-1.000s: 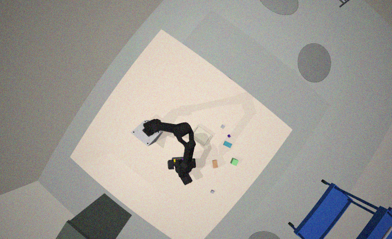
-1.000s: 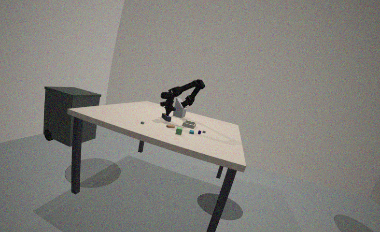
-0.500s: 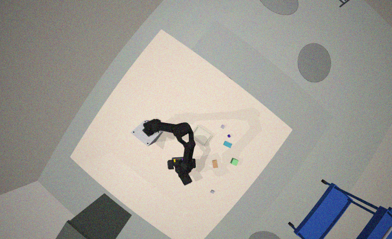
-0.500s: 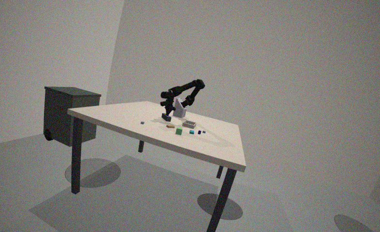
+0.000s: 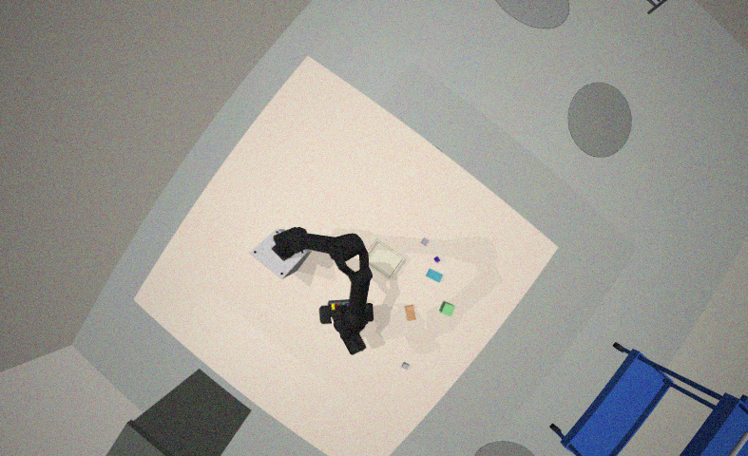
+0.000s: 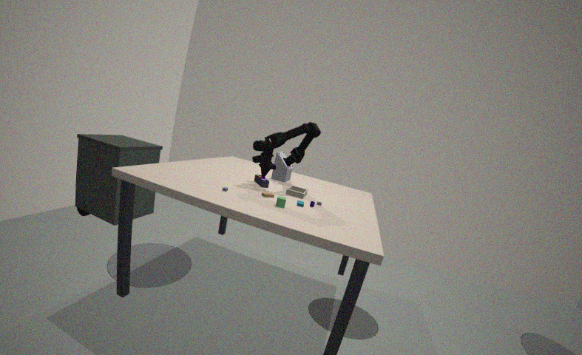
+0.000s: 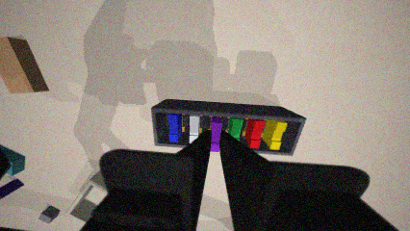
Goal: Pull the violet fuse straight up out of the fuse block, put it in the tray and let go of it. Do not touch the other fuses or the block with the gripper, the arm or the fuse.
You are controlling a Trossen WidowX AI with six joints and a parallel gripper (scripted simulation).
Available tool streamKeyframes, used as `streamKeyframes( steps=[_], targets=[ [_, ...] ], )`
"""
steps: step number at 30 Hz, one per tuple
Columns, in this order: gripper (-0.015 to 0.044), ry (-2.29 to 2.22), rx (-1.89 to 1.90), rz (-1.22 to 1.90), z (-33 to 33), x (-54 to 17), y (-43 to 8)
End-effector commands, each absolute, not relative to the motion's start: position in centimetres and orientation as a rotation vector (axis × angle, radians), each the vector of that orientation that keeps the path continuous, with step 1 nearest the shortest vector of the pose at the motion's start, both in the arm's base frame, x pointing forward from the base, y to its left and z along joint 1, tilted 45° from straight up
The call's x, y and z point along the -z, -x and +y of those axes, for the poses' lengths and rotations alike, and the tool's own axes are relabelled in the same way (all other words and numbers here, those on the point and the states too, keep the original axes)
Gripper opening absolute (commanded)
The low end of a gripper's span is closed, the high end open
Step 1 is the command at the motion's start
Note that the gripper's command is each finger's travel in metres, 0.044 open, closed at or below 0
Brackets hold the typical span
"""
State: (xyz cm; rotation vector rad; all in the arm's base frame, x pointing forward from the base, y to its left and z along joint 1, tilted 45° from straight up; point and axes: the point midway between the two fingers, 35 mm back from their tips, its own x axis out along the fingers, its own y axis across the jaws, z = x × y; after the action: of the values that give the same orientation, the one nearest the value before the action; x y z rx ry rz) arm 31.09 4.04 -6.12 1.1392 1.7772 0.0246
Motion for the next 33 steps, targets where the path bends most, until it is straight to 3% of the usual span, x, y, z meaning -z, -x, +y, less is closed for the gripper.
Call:
streamKeyframes(
  steps=[1, 33],
  targets=[
    [0.0, -1.133, -0.024, 1.771, 3.8, 5.9, -31.2],
    [0.0, -1.136, -0.024, 1.772, 2.6, 4.7, -31.3]
  ],
)
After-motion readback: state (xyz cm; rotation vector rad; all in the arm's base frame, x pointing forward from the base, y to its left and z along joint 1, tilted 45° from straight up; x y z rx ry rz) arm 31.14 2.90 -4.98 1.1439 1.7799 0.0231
